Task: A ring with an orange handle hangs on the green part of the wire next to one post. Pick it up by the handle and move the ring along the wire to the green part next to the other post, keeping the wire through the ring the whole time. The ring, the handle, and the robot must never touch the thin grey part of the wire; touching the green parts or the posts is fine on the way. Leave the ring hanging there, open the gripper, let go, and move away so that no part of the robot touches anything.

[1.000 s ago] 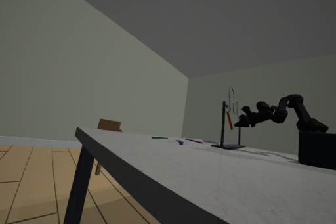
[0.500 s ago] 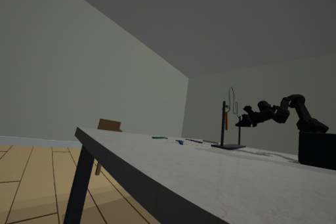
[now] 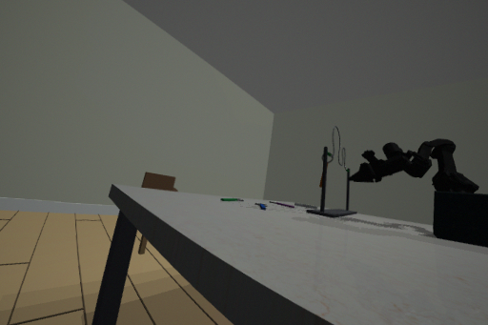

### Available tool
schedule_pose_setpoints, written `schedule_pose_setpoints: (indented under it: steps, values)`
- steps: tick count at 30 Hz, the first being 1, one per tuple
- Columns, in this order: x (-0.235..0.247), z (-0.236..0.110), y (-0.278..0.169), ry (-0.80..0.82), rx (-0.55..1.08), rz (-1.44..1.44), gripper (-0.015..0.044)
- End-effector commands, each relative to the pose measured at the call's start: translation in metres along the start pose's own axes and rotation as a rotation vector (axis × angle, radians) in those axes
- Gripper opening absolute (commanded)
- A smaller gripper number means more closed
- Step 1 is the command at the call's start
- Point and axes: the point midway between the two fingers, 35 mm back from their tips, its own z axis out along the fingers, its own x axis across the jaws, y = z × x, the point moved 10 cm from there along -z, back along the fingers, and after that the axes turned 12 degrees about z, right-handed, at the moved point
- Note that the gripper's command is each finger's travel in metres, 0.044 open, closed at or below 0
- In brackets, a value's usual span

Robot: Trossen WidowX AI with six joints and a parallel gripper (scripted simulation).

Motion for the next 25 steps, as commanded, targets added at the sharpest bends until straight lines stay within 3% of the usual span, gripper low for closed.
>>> schedule_pose_setpoints:
  steps: [1, 25]
  values:
    - [-0.0008, -0.0083, -0.0029, -0.005, 0.004, 0.001, 0.0423]
    - [-0.0008, -0.0083, -0.0029, -0.005, 0.004, 0.001, 0.0440]
